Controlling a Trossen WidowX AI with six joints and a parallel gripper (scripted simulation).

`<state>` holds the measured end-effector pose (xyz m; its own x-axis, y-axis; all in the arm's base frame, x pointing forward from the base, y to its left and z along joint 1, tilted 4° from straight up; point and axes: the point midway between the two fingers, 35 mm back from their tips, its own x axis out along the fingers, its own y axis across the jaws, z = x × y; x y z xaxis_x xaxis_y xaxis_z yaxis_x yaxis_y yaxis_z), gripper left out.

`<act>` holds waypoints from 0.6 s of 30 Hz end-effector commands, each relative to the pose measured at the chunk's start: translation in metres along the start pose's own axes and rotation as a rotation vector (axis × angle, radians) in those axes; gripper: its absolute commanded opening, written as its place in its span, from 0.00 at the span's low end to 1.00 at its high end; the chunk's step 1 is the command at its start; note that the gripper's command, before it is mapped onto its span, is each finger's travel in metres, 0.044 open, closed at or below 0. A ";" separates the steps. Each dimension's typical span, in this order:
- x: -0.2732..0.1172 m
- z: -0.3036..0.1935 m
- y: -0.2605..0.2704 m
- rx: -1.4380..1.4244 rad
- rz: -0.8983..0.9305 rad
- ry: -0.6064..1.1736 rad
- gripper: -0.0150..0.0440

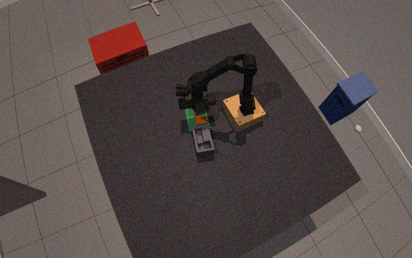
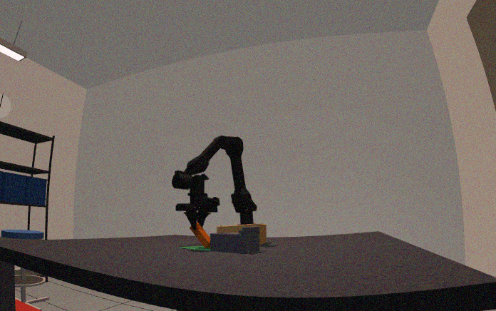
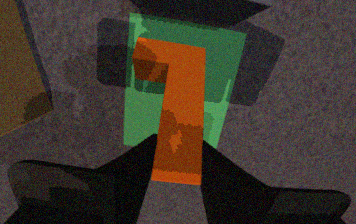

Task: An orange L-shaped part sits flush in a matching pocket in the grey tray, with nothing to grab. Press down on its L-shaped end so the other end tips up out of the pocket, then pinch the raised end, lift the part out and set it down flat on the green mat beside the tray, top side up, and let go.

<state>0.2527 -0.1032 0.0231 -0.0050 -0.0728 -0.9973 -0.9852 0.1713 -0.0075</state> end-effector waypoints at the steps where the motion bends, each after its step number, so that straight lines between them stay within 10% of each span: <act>1: 0.002 -0.001 0.000 -0.005 0.001 0.005 0.25; 10: 0.001 0.000 0.000 0.000 0.002 0.000 0.25; 18: 0.001 0.000 0.000 0.000 0.002 0.000 0.61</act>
<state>0.2524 -0.1032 0.0219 -0.0066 -0.0723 -0.9974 -0.9852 0.1714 -0.0059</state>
